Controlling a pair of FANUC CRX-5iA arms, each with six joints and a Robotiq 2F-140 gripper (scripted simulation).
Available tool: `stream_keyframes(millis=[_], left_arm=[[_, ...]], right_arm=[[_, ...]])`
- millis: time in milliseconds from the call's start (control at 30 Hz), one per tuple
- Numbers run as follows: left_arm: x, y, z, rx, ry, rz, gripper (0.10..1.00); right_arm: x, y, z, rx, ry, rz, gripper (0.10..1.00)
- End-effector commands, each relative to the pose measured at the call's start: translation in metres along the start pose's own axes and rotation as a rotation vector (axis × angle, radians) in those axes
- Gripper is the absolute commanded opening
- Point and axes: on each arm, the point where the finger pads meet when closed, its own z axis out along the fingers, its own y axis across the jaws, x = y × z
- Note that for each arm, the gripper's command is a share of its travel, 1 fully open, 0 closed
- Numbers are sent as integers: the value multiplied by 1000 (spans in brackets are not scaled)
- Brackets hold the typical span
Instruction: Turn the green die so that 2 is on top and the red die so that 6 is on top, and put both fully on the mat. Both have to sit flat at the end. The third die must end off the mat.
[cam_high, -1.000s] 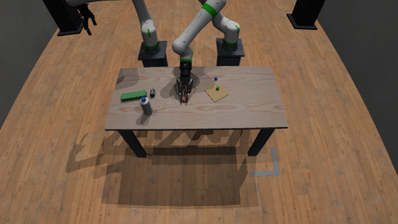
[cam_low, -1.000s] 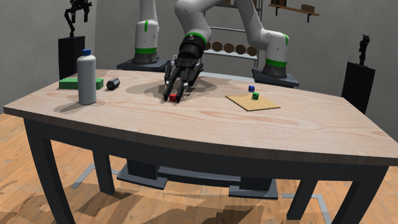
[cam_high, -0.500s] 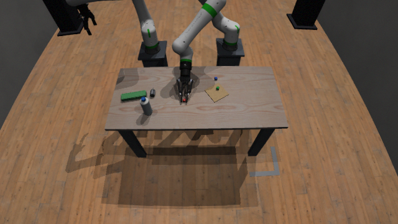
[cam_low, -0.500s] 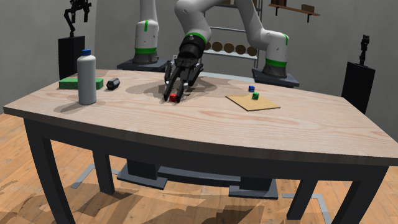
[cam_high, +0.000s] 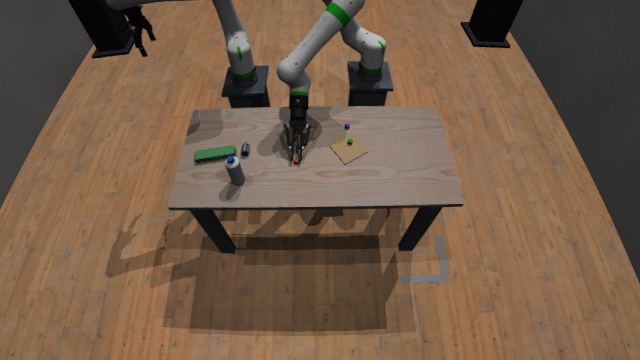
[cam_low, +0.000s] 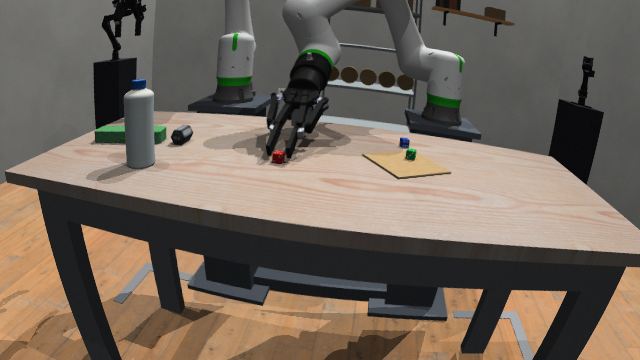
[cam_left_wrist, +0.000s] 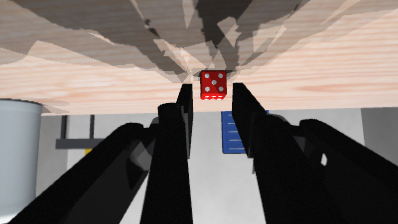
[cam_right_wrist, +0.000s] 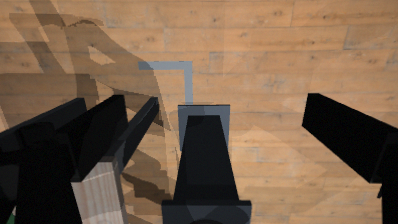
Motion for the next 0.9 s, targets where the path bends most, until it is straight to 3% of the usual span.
stream_keyframes(millis=[0, 300, 533, 867], left_arm=[[-1, 0, -13, 1, -2, -1, 291], [-1, 0, -32, 1, -2, -1, 291], [-2, 0, -34, 1, -2, -1, 291], [-24, 0, -46, 1, -2, -1, 291]], right_arm=[[0, 0, -1, 0, 2, 0, 1000], [0, 0, -1, 0, 2, 0, 1000], [0, 0, -1, 0, 2, 0, 1000], [0, 0, -1, 0, 2, 0, 1000]])
